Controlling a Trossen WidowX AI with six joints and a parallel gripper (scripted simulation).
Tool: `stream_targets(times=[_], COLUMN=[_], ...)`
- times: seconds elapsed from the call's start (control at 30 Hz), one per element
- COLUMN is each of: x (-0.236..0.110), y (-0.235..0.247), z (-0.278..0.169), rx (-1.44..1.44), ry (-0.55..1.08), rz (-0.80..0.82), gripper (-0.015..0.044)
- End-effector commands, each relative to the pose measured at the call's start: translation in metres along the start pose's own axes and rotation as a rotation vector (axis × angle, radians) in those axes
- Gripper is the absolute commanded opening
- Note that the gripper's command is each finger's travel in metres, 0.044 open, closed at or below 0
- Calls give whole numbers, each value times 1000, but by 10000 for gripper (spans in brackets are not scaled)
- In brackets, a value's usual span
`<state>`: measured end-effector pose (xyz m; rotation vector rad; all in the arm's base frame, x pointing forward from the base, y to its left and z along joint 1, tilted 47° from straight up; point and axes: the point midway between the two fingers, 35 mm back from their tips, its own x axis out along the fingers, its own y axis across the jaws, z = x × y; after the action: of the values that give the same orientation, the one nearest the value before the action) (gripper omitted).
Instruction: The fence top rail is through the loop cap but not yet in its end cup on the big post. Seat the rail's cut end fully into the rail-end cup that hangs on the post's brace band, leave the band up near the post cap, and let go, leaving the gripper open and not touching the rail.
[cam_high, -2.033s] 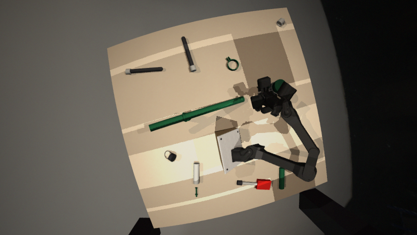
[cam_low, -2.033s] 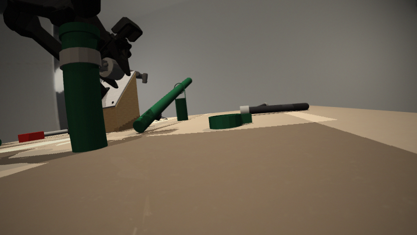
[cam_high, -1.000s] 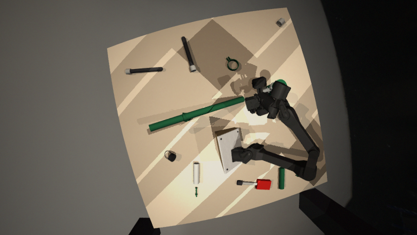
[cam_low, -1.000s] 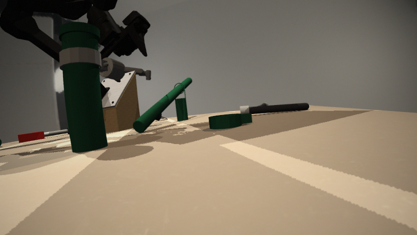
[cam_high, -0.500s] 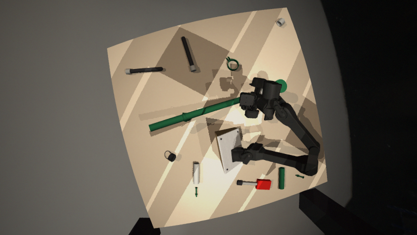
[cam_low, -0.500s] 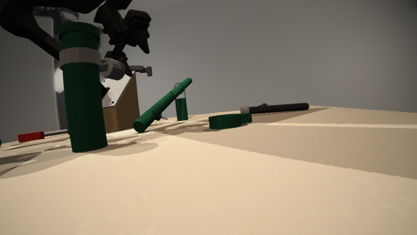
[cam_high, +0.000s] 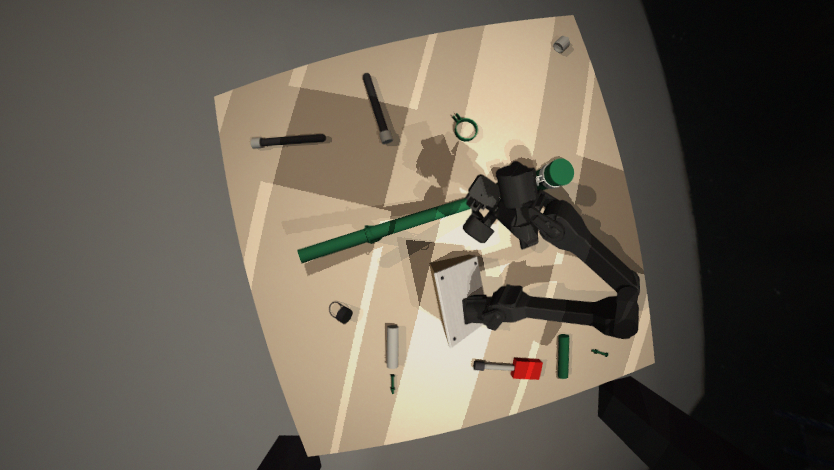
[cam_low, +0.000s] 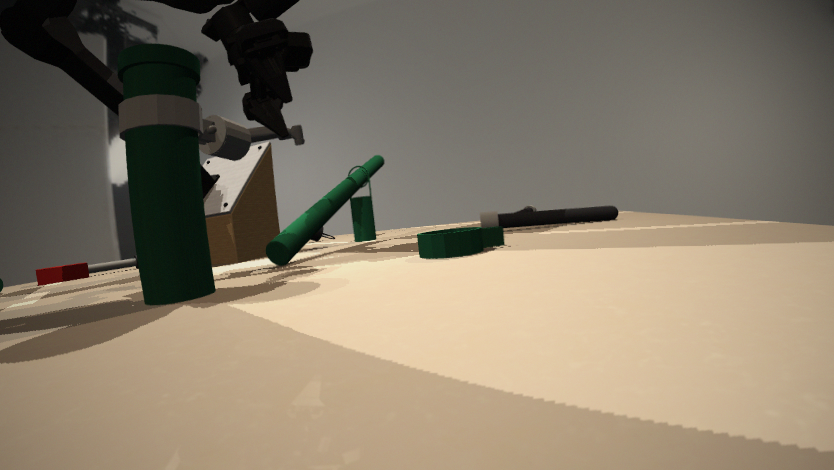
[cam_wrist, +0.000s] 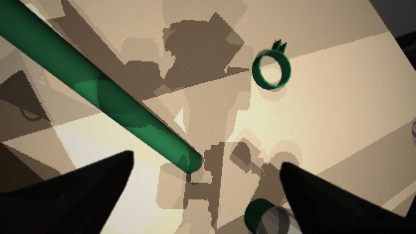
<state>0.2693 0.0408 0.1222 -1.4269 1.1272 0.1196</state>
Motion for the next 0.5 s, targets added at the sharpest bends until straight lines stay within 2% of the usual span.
stream_targets(times=[0.0,0.33,0.47], x=[-30,-51,-52], y=[21,34,34], z=[29,41,42], rx=[493,850,874], ry=[20,-30,-35], rz=[-87,-159,-163], gripper=[440,440,440])
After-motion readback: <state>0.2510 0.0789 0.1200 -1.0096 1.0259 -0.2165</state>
